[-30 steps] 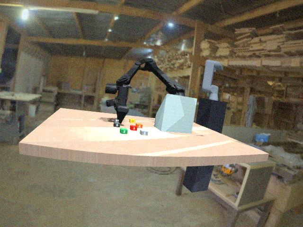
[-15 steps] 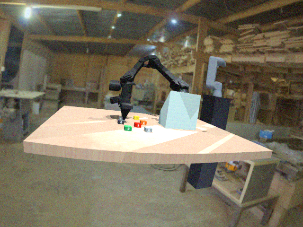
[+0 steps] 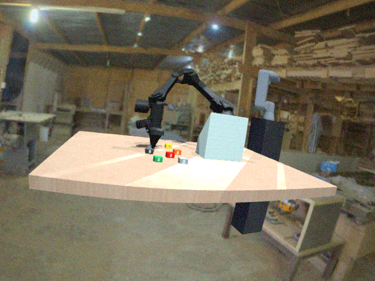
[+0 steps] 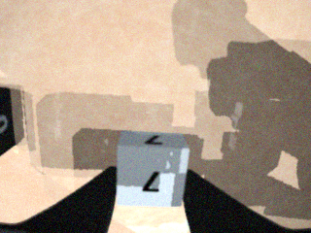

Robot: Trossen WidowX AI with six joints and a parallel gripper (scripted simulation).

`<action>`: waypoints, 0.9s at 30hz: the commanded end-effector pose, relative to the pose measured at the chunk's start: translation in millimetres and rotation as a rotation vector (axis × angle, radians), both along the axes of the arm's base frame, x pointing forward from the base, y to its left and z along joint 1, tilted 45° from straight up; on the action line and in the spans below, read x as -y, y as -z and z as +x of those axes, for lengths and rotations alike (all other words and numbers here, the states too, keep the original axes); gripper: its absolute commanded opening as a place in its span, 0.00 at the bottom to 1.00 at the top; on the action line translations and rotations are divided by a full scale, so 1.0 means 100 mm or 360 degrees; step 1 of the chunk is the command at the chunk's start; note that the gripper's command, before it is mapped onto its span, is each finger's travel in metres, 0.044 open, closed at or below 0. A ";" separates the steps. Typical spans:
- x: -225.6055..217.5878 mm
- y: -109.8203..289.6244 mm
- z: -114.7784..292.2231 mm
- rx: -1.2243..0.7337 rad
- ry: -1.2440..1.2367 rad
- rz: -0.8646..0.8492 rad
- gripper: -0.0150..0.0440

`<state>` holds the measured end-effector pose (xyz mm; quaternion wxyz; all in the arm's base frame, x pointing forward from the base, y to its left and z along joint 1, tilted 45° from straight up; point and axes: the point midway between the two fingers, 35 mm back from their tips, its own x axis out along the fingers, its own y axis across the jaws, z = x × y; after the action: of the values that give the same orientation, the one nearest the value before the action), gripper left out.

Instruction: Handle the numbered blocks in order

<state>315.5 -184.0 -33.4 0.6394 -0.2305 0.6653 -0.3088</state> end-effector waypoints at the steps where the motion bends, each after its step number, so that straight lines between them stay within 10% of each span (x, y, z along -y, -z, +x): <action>1: 0.00 0.00 0.00 -0.0002 -0.0005 -0.0001 0.46; 7: 0.00 0.00 0.00 -0.0002 -0.0005 -0.0001 0.46; 18: 0.00 0.00 0.00 -0.0002 -0.0005 -0.0001 0.93; 27: -0.26 -0.25 0.03 -0.0001 -0.0005 0.0002 0.93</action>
<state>315.9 -162.1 -16.3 0.6367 -0.2315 0.6703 -0.3028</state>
